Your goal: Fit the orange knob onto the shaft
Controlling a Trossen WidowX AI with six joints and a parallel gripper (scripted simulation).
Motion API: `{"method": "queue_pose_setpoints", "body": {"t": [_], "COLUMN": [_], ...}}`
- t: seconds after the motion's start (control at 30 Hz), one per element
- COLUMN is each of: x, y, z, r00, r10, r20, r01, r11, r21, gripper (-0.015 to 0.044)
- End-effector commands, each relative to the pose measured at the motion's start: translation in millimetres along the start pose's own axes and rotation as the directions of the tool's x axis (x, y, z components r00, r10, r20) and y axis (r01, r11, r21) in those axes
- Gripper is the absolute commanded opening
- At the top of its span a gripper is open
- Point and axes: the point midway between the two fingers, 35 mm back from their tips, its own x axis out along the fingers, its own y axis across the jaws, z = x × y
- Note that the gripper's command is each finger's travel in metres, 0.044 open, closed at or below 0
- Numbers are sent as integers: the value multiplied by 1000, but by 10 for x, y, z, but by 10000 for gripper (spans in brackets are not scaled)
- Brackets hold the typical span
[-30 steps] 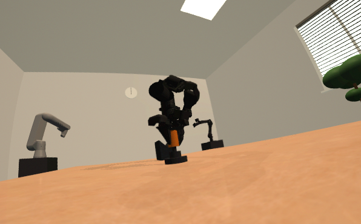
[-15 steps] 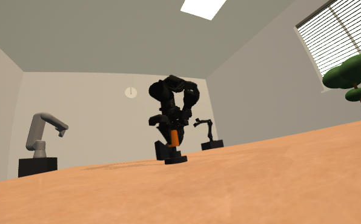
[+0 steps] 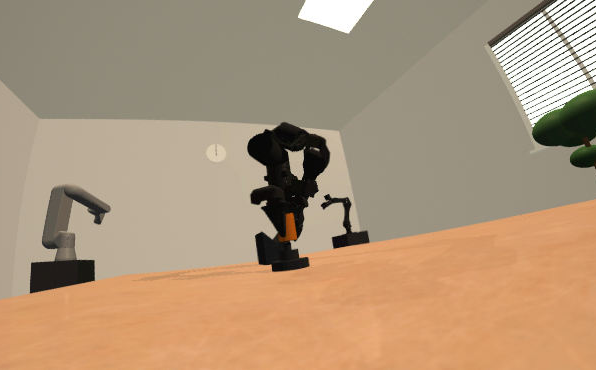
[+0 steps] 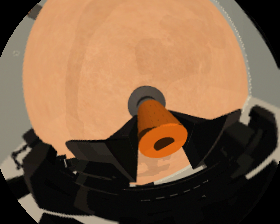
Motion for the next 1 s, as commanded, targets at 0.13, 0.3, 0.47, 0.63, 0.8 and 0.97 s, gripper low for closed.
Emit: {"method": "queue_pose_setpoints", "body": {"t": [0.13,0.3,0.47,0.63,0.8,0.97], "x": [21,14,-4,32,23,-10], "y": [-18,-5,20,21,18,7], "z": [-8,-24,-46,-40,-42,-32], "r00": [1000,1000,1000,1000,1000,1000], "r10": [-2,-2,-1,-1,-1,-2], "r20": [2,2,2,2,2,2], "r01": [2,2,1,1,1,2], "r11": [1000,1000,1000,1000,1000,1000], "r21": [-10,-9,-9,-9,-9,-9], "gripper": [0,0,0,0,0,0]}}
